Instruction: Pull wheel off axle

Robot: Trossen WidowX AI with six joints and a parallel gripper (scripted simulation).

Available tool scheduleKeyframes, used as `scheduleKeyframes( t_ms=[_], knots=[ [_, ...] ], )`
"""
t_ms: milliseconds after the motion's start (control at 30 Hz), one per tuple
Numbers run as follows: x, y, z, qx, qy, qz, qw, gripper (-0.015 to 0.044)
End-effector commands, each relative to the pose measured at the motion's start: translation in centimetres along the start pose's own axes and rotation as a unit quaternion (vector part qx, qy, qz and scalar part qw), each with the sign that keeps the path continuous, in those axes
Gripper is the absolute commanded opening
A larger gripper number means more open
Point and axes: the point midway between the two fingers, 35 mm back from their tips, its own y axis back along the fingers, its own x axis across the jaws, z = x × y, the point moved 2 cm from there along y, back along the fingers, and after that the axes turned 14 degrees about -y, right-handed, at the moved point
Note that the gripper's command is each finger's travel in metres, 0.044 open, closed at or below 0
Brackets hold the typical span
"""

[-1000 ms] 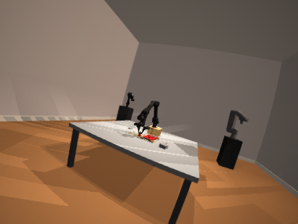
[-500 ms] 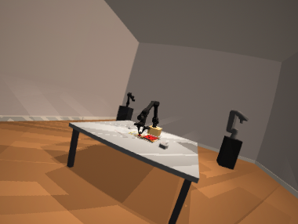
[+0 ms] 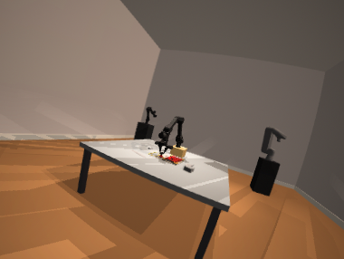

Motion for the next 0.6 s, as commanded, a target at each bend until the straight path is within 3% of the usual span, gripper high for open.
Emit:
scheduleKeyframes(
  t_ms=[0,567],
  knots=[
    [0.02,0.78,0.17,-0.006,0.001,0.001,1.000,0.0000],
    [0.02,1.35,0.16,-0.006,0.001,0.000,1.000,0.0000]
  ],
)
